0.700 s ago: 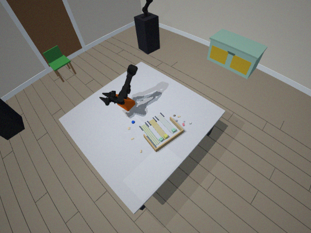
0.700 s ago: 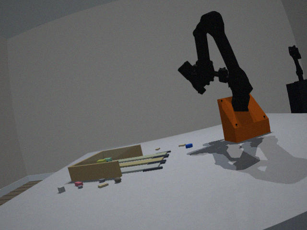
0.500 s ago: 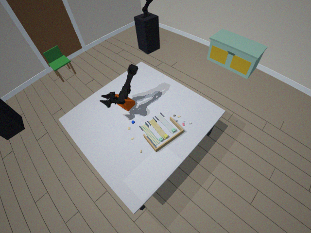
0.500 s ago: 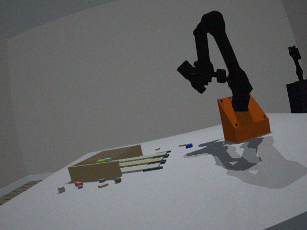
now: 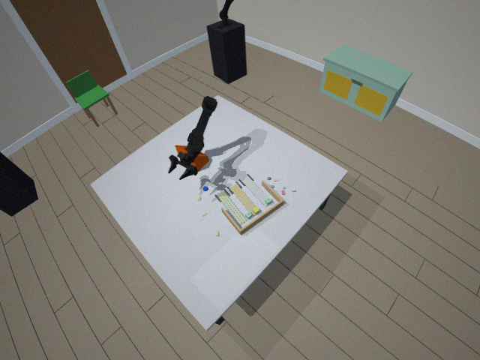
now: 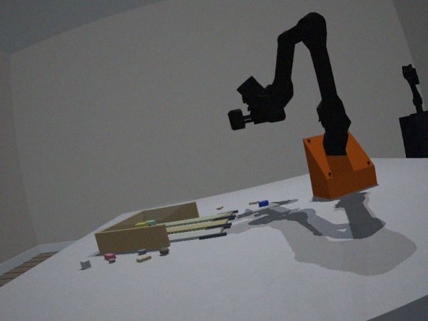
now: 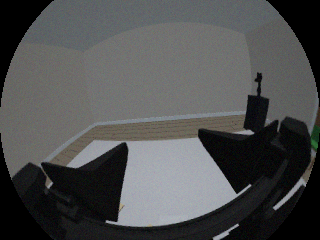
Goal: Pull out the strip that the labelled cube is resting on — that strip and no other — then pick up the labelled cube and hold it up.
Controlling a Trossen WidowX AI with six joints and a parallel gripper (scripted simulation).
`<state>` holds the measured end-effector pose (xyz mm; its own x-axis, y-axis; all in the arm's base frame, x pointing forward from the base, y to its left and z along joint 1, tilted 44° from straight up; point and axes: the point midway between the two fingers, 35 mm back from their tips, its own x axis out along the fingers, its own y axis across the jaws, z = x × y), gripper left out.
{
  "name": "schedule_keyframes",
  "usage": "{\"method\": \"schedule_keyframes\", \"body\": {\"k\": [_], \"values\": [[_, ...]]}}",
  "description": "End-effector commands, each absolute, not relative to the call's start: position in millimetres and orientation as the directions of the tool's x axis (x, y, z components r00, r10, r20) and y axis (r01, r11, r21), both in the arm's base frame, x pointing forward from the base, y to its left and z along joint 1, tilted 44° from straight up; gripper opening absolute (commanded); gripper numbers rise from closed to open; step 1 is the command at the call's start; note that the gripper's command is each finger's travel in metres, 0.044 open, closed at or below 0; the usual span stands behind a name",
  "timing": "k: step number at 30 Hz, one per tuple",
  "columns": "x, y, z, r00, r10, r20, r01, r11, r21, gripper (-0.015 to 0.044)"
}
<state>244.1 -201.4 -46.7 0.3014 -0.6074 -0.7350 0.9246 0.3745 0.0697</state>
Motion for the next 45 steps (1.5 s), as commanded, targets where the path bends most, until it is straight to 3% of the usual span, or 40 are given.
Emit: {"method": "schedule_keyframes", "body": {"k": [1, 8, 15, 41, 45], "values": [[299, -138, -30, 0.598, -0.263, -0.757, 0.679, 0.669, 0.303, 0.0400], [326, -61, 5, 0.740, 0.164, -0.652, 0.291, 0.796, 0.530, 0.0400], [323, 14, 54, 0.689, 0.570, -0.447, -0.147, 0.715, 0.684, 0.0400], [321, 18, 58, 0.679, 0.593, -0.431, -0.175, 0.702, 0.690, 0.0400], [338, 32, 56, 0.610, 0.632, -0.478, -0.155, 0.687, 0.710, 0.0295]]}}
